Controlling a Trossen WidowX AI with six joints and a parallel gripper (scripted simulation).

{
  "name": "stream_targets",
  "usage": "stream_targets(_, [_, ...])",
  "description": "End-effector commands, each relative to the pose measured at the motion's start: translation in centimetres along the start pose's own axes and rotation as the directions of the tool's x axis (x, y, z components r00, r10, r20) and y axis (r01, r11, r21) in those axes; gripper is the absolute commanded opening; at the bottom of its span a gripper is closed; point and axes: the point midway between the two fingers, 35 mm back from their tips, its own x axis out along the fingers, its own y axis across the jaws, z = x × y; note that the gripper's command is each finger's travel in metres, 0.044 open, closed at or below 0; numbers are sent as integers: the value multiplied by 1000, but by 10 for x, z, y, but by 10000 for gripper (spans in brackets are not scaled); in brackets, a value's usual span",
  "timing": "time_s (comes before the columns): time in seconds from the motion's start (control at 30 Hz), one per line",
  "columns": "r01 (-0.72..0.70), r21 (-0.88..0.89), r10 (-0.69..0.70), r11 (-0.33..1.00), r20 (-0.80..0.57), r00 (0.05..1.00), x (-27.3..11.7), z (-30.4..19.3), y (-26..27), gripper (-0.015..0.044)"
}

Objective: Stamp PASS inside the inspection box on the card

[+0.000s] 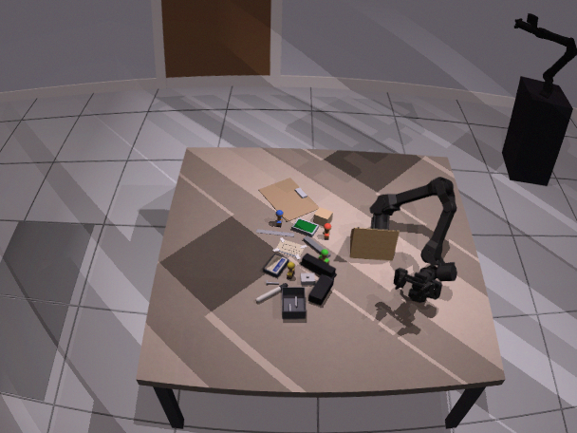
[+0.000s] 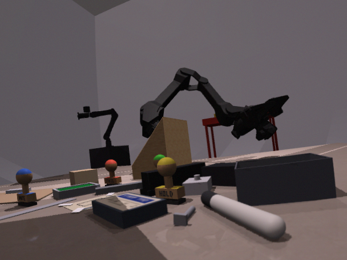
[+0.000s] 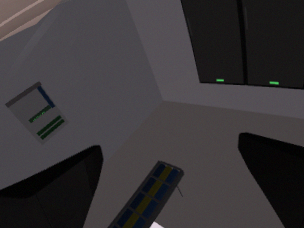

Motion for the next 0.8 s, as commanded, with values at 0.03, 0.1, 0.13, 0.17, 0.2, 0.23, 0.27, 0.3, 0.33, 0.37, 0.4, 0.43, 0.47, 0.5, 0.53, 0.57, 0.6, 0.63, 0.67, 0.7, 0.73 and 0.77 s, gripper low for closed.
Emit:
stream_targets(0.03, [-30,51,29,998,20,999,7,-3,4,347])
stream_targets(0.1, [-120,188,107,975,79,991,24,-11,17,295])
stream_targets(0.13, [-174,260,150,950,112,982,33,-15,25,269])
stream_targets(0.17, [-230,330,191,916,145,971,42,-18,34,242])
stream_targets(0.2, [-286,397,232,872,179,956,50,-22,44,223])
stream_targets(0.23, [-342,459,272,820,213,938,58,-26,54,223])
stream_targets(0.27, [-396,516,311,760,247,918,66,-29,65,223])
stream_targets(0.3, [-448,568,348,690,282,894,72,-32,76,223])
stream_targets(0.33, [-495,615,384,614,316,868,78,-35,88,223])
stream_targets(0.37, [-538,655,418,530,351,838,84,-38,100,223])
stream_targets(0.4, [-575,690,449,440,385,806,89,-41,113,223])
stream_targets(0.43, [-605,718,479,344,420,771,93,-43,127,223])
stream_targets(0.47, [-626,740,506,245,454,734,96,-45,140,223])
stream_targets(0.5, [-639,756,530,142,488,694,98,-47,154,223])
stream_targets(0.53, [-643,765,551,38,521,652,100,-49,168,223])
stream_targets(0.57, [-637,768,569,-67,554,608,101,-51,182,223])
stream_targets(0.6, [-621,765,583,-171,586,562,101,-53,196,223])
stream_targets(0.63, [-594,757,595,-272,618,515,100,-54,210,223])
stream_targets(0.67, [-557,744,603,-369,648,466,99,-55,223,223])
stream_targets(0.7, [-510,726,607,-461,677,415,97,-56,237,223])
stream_targets(0.73, [-454,705,608,-546,705,364,95,-57,250,223])
stream_targets(0.77, [-388,680,605,-622,732,312,92,-58,264,223])
